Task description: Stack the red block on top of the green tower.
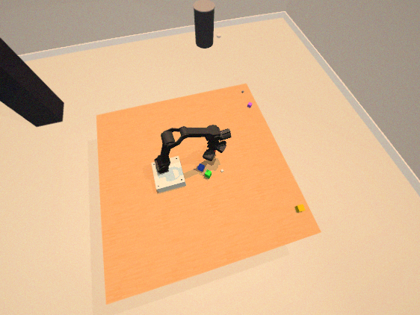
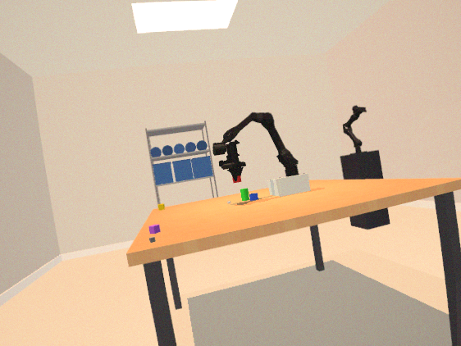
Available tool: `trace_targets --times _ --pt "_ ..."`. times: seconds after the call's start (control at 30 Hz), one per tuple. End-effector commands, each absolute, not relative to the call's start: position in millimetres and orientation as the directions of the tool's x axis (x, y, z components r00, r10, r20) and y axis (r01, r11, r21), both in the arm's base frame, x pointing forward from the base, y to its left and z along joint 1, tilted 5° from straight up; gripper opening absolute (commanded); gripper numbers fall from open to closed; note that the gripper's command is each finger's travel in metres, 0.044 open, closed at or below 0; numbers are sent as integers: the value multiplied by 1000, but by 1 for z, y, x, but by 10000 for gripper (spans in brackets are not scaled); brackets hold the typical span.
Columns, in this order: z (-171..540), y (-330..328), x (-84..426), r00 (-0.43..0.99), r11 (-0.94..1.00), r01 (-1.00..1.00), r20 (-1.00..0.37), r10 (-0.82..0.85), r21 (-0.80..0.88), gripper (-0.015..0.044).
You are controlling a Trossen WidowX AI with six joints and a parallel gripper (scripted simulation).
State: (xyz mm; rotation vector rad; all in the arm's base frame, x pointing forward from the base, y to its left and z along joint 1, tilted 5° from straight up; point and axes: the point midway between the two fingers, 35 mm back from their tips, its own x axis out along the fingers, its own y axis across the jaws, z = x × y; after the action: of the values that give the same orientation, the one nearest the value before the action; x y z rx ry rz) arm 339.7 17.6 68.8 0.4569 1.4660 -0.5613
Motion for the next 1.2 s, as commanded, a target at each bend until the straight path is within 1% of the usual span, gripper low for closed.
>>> trace_targets --times 0.0,0.53,0.7,1.17 --pt "72 -7 330 23 792 609 -997 -78 -48 0" --pt "76 -87 283 19 791 609 -996 -88 -58 0" --pt "75 -90 281 19 791 609 -996 -88 -59 0" --pt "38 -93 281 18 791 609 -996 -89 -59 0"
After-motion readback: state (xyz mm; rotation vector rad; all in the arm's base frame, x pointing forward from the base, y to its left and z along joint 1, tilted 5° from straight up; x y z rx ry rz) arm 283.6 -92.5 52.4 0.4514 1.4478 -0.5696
